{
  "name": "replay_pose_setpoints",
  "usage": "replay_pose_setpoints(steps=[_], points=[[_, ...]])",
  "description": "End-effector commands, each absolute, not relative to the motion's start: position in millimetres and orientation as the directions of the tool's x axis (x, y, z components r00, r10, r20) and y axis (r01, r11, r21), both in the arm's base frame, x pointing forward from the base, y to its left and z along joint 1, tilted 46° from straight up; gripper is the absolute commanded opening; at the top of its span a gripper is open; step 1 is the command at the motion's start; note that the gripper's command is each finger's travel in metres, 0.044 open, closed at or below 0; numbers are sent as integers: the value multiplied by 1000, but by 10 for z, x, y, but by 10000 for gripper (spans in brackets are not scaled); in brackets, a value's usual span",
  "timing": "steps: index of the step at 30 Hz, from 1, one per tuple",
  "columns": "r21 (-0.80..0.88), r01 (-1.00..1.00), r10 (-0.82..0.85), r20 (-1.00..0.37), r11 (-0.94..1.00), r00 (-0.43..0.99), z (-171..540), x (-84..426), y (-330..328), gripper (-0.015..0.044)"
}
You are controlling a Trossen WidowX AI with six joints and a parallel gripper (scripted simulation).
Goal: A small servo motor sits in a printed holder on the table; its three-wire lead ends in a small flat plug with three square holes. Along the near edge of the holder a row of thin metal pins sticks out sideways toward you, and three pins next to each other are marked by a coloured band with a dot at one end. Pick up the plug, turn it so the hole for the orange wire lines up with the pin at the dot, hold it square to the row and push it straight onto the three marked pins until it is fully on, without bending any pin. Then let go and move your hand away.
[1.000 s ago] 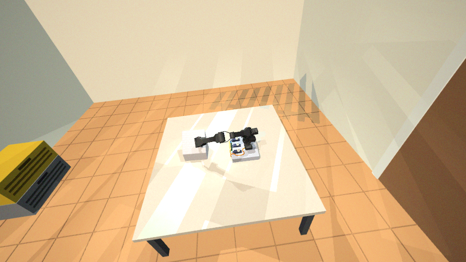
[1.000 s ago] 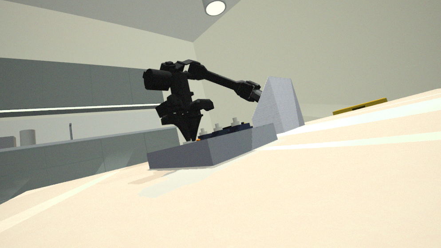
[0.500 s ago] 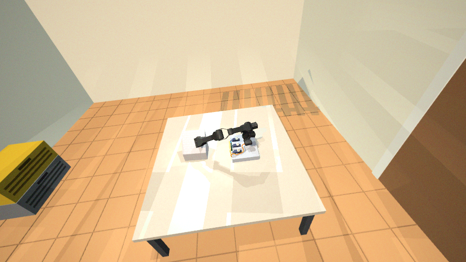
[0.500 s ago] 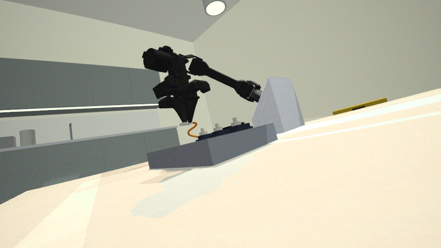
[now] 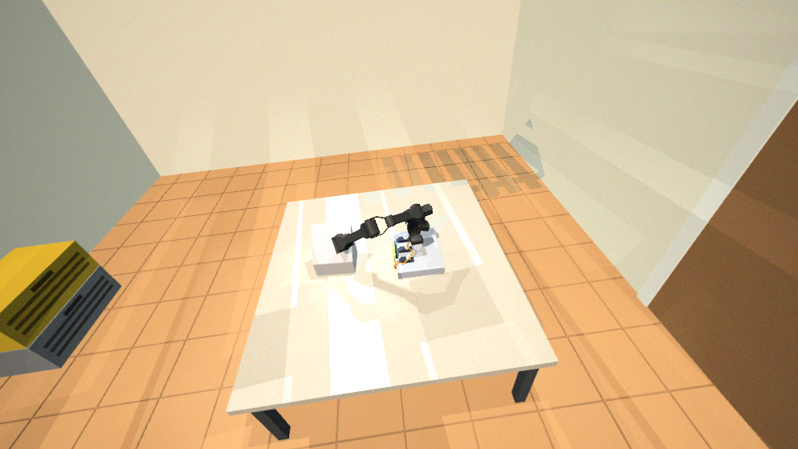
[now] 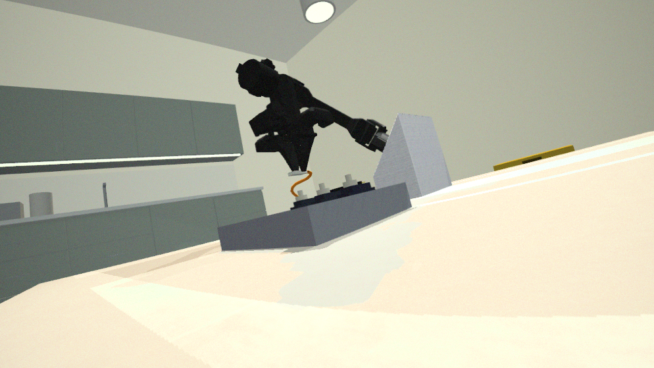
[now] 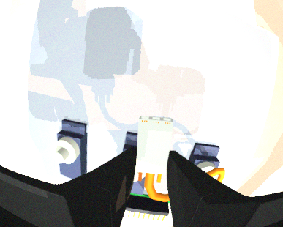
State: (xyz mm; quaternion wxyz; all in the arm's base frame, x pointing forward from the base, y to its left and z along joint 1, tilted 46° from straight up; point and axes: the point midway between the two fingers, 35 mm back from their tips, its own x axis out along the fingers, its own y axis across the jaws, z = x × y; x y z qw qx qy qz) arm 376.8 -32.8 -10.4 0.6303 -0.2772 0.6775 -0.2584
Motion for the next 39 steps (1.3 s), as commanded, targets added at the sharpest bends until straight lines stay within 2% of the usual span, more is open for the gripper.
replay_pose_setpoints(steps=[1, 20, 39], points=[[-693, -42, -694, -718, 720, -53, -165, 3586, -212, 0], [-691, -10, -691, -721, 722, -57, -358, 2786, 67, 0], [-705, 26, -702, -709, 709, -65, -464, 1919, 73, 0]])
